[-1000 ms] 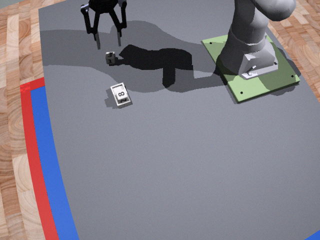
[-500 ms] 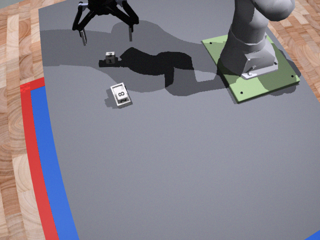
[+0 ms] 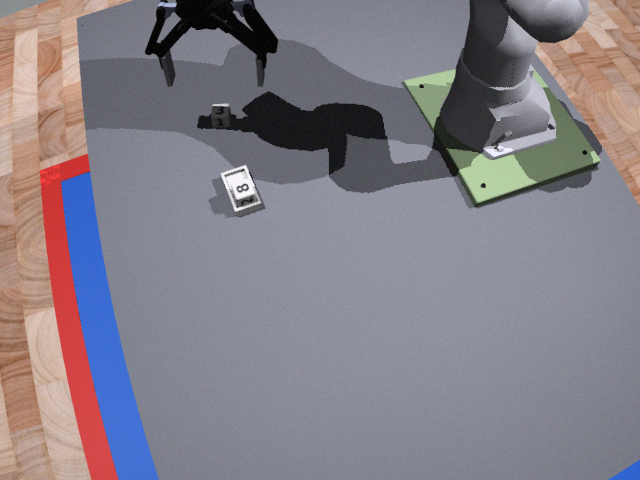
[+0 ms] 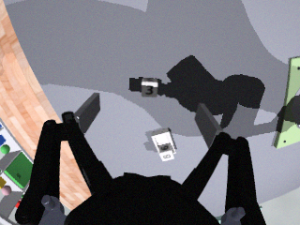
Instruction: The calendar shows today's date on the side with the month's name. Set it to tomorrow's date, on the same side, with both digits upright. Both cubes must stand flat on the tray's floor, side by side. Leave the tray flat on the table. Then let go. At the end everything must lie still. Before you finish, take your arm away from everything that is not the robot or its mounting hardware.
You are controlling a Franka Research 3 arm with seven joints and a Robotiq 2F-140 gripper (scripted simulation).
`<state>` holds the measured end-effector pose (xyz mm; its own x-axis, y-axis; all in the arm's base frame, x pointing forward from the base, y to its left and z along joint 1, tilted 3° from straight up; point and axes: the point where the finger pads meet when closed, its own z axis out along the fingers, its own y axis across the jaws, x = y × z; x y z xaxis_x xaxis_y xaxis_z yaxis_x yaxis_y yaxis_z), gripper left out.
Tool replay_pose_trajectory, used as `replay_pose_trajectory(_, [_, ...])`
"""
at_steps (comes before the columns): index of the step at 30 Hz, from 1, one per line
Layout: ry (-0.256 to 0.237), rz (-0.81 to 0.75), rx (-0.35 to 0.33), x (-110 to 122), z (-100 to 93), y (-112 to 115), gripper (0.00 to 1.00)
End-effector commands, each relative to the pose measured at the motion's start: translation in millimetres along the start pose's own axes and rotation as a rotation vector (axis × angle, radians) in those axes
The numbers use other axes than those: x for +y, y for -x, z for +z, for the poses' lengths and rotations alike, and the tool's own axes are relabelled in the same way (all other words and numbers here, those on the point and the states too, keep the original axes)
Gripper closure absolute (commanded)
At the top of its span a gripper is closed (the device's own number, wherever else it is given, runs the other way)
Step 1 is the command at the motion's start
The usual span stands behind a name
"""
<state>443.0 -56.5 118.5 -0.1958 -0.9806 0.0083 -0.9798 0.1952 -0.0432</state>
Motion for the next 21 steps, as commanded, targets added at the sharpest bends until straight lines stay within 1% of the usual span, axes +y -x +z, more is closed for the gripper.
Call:
replay_pose_trajectory(1, [-0.005,0.158,0.008,-0.8,-1.6,1.1,0.00])
replay_pose_trajectory(11, [-0.006,0.340,0.008,-0.7,-2.8,1.2,0.00])
replay_pose_trajectory(13, [-0.006,0.340,0.008,-0.7,-2.8,1.2,0.00])
replay_pose_trajectory(14, [-0.006,0.380,0.008,-0.7,-3.0,1.3,0.00])
replay_pose_trajectory(21, [-0.007,0.499,0.007,-0.6,-3.8,1.3,0.00])
